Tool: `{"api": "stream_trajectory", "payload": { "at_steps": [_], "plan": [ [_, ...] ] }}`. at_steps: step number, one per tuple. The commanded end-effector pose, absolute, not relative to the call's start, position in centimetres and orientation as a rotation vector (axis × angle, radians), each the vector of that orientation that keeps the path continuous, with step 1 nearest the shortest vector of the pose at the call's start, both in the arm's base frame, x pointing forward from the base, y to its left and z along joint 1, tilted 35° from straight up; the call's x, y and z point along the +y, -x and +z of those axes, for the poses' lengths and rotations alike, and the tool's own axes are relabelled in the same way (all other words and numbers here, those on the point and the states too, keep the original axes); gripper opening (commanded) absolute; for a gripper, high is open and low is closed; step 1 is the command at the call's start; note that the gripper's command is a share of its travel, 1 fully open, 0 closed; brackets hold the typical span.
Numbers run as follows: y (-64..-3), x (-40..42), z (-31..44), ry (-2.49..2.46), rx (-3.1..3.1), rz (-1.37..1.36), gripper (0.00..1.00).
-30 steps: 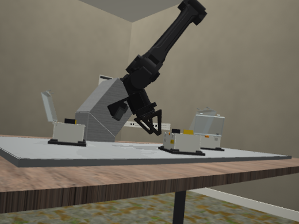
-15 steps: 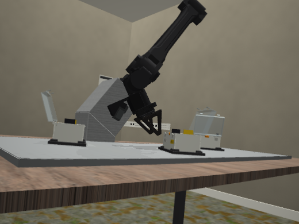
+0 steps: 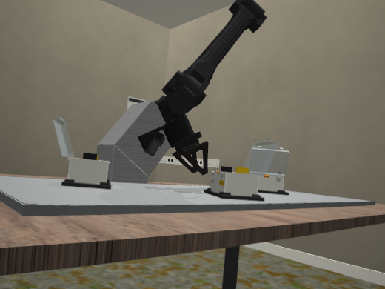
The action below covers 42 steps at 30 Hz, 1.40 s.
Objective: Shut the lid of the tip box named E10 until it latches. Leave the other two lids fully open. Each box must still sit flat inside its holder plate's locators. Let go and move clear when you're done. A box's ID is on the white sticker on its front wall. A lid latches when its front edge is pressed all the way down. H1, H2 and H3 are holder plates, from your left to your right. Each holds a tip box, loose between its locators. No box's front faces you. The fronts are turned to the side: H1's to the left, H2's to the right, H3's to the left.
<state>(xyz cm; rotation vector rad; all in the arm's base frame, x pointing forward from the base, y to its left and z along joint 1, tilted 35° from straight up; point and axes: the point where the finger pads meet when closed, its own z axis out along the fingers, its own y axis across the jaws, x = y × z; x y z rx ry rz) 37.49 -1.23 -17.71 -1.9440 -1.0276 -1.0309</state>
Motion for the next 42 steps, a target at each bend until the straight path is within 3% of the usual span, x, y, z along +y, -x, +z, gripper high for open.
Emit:
{"api": "stream_trajectory", "payload": {
  "at_steps": [1,15,42],
  "plan": [
    [-38.1,-1.7,-17.6,1.951,-1.03,-1.045,1.0],
    [-38.1,-1.7,-17.6,1.951,-1.03,-1.045,1.0],
    [-37.8,-10.3,-6.5,1.969,-1.059,-1.077,1.0]
  ]
}}
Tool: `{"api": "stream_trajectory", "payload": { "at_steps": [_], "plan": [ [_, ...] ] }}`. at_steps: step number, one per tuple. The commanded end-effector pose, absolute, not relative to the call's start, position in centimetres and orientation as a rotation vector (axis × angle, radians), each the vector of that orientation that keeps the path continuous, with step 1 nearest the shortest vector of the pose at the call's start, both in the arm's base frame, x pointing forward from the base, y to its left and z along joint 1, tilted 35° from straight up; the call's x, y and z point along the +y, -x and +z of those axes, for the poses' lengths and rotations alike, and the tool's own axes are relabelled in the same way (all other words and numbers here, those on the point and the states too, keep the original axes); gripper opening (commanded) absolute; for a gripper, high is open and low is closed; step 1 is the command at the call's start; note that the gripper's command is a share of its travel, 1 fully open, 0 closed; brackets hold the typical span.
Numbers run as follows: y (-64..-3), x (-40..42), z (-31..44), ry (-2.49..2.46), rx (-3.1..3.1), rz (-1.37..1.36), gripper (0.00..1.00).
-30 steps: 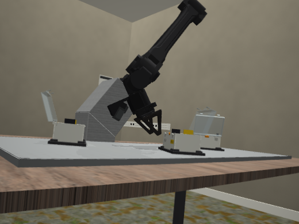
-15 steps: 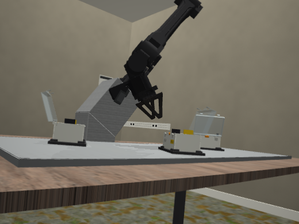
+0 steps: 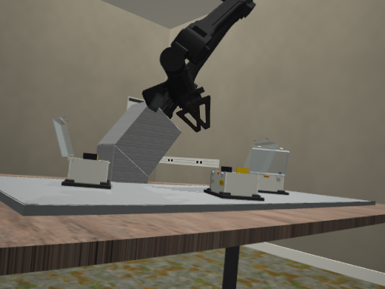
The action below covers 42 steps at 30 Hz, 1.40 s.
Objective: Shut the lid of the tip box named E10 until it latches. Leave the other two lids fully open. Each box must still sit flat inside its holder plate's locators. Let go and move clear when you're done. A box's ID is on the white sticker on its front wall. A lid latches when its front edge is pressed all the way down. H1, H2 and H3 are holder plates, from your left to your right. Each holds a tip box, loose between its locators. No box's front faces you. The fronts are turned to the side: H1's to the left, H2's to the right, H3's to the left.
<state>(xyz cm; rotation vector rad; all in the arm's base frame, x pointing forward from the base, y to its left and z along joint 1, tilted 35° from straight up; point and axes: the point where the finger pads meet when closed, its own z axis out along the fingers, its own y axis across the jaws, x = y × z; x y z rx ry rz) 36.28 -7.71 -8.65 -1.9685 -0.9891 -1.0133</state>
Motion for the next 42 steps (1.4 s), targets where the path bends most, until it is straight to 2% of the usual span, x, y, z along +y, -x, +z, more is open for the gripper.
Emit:
{"api": "stream_trajectory", "payload": {
  "at_steps": [1,11,17,18,35,42],
  "plan": [
    [-37.8,-10.6,-6.1,1.97,-1.059,-1.077,1.0],
    [-37.3,-13.0,-2.7,1.972,-1.063,-1.076,1.0],
    [-36.6,-11.1,-4.0,1.939,-1.039,-1.033,1.0],
    [-36.7,-11.7,-3.6,1.956,-1.04,-1.048,0.0],
    [-36.7,-11.7,-3.6,1.956,-1.04,-1.048,0.0],
    [-39.3,-10.0,-1.5,1.846,-1.27,-1.114,0.0]
  ]
}}
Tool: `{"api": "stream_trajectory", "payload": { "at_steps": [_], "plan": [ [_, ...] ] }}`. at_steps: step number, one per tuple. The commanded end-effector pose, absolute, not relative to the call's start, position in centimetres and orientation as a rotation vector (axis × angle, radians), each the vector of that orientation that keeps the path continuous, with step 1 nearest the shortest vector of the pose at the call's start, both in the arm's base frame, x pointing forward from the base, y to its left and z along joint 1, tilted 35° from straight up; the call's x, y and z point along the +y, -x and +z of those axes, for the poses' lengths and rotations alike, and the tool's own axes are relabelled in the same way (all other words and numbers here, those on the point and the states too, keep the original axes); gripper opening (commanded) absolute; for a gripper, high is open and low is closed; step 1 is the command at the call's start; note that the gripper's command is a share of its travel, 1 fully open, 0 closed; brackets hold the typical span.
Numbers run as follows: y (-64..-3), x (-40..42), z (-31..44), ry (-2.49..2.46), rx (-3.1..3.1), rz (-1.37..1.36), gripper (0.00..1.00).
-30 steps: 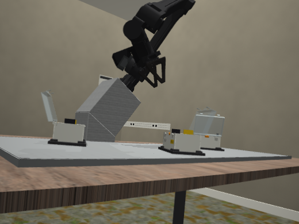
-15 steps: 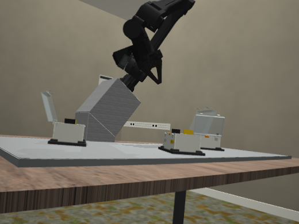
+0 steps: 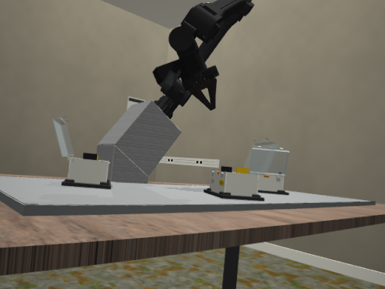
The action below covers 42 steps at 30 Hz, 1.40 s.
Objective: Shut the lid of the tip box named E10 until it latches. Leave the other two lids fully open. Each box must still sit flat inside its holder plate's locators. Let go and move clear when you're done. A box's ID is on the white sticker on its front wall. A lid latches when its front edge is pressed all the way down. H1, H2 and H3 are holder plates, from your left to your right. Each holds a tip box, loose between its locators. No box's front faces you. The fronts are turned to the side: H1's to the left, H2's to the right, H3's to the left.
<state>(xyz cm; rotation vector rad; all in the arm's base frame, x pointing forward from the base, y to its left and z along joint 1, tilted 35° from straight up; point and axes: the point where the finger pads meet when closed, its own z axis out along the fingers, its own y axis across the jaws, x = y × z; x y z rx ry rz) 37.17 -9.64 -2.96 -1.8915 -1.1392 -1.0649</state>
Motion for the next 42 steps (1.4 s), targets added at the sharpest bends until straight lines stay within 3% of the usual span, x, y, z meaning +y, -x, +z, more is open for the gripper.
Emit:
{"api": "stream_trajectory", "payload": {
  "at_steps": [1,42],
  "plan": [
    [-39.5,-9.6,-1.4,1.824,-1.302,-1.123,0.0],
    [-50.3,1.9,7.8,0.695,-2.484,-1.324,0.0]
  ]
}}
